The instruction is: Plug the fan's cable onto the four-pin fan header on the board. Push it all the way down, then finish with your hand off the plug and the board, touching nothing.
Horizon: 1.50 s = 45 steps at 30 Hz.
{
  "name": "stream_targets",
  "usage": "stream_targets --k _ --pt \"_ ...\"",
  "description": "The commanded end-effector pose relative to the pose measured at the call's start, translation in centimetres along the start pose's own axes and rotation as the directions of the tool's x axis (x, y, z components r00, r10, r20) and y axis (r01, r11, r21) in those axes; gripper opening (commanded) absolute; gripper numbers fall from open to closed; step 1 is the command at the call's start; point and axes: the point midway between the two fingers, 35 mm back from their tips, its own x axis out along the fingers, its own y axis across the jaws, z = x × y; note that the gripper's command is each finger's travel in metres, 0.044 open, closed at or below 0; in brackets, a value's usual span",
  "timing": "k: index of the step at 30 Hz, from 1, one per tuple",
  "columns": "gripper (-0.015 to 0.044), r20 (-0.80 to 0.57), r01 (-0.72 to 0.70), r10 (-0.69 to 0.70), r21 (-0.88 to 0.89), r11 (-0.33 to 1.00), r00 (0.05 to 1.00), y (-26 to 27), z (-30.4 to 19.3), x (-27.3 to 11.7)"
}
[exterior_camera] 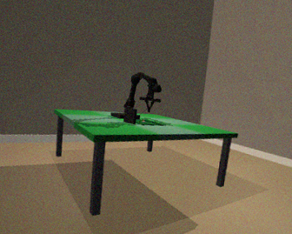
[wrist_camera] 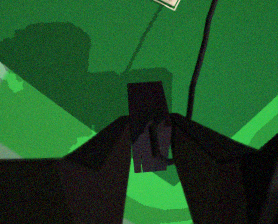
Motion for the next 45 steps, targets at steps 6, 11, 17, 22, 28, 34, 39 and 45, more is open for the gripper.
stream_targets --k 6,11,17,22,28,34,39,45 --pt "0.0 0.073 0.024 -0.024 0.002 1.0 0.997 0.2 -0.3 0.6" --pt "0.0 0.135 0.055 -0.055 0.002 0.998 0.989 0.3 -0.2 1.3" --pt "0.0 0.212 0.087 -0.086 0.005 0.996 0.974 0.3 -0.2 2.1" --pt "0.0 0.276 0.11 -0.108 0.009 0.994 0.955 0.4 -0.1 2.7" --pt "0.0 0.353 0.132 -0.129 0.015 0.991 0.927 0.4 -0.1 3.2" --pt "0.0 0.43 0.148 -0.144 0.023 0.989 0.891 0.5 -0.1 3.7" --pt "0.0 0.492 0.157 -0.152 0.031 0.987 0.857 0.5 -0.1 4.0" --pt "0.0 0.565 0.162 -0.156 0.04 0.986 0.811 0.6 -0.2 4.3"
